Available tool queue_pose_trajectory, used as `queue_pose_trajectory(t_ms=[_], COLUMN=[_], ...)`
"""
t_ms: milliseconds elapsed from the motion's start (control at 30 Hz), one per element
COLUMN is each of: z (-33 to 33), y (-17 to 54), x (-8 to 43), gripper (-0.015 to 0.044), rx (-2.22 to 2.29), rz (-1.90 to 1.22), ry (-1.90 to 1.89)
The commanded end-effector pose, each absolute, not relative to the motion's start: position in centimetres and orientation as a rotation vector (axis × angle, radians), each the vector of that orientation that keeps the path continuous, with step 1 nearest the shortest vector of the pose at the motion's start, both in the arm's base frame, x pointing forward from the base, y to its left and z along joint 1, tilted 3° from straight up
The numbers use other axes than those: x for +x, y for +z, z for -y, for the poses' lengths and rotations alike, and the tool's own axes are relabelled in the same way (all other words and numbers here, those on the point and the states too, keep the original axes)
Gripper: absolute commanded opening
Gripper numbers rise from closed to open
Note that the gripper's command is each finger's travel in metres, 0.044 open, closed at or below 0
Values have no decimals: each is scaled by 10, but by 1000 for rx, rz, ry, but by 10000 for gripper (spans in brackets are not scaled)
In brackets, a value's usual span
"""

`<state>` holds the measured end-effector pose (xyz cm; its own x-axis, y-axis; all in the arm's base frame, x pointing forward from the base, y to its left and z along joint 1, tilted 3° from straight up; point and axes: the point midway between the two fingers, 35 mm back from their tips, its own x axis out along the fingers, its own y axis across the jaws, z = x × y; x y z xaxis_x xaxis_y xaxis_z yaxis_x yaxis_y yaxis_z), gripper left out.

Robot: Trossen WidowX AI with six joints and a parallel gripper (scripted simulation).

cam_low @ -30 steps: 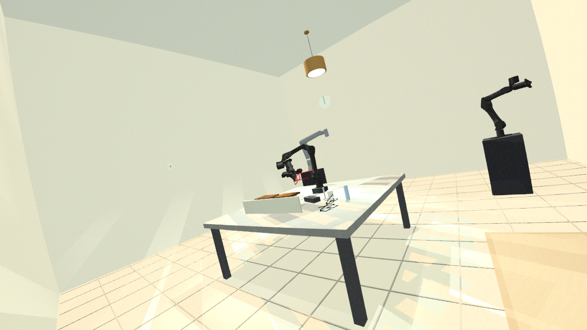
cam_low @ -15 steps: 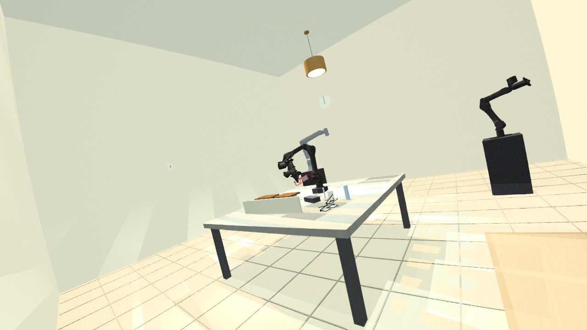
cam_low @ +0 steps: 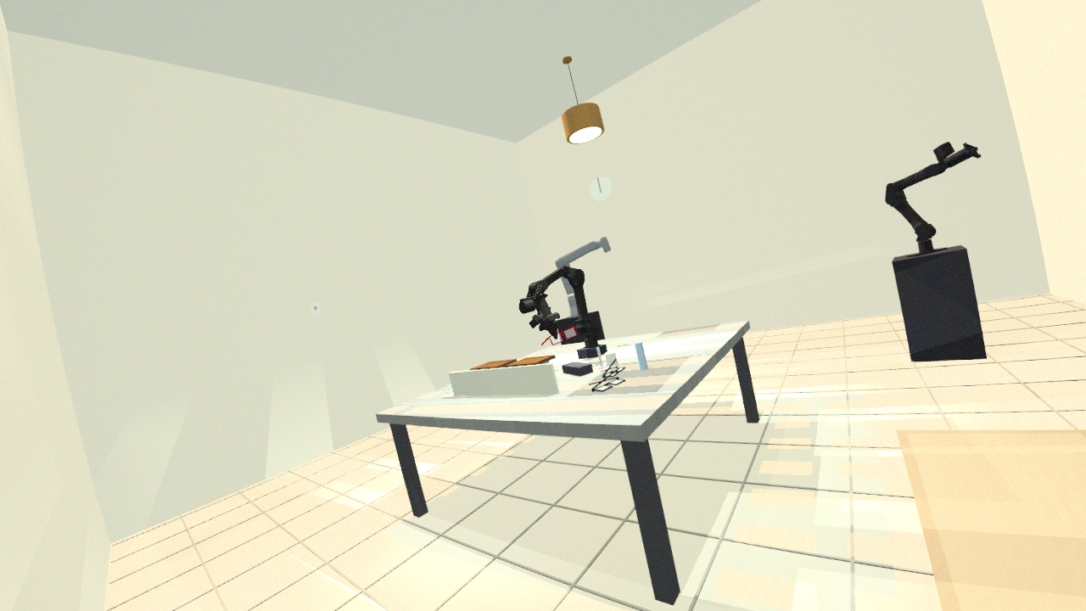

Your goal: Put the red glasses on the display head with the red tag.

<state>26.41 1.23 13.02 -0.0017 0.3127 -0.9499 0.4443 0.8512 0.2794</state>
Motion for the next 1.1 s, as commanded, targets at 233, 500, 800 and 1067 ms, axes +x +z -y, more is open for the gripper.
queue_pose_trajectory(t_ms=[233, 500, 800, 1067], z=[-36, -52, -71, -88], y=[125, 122, 119, 116], x=[263, 261, 259, 255], gripper=[0, 0, 0, 0], rx=[133, -192, -556, -875], rz=[-1582, -1531, -1436, -1317], ry=[253, 507, 787, 1031])
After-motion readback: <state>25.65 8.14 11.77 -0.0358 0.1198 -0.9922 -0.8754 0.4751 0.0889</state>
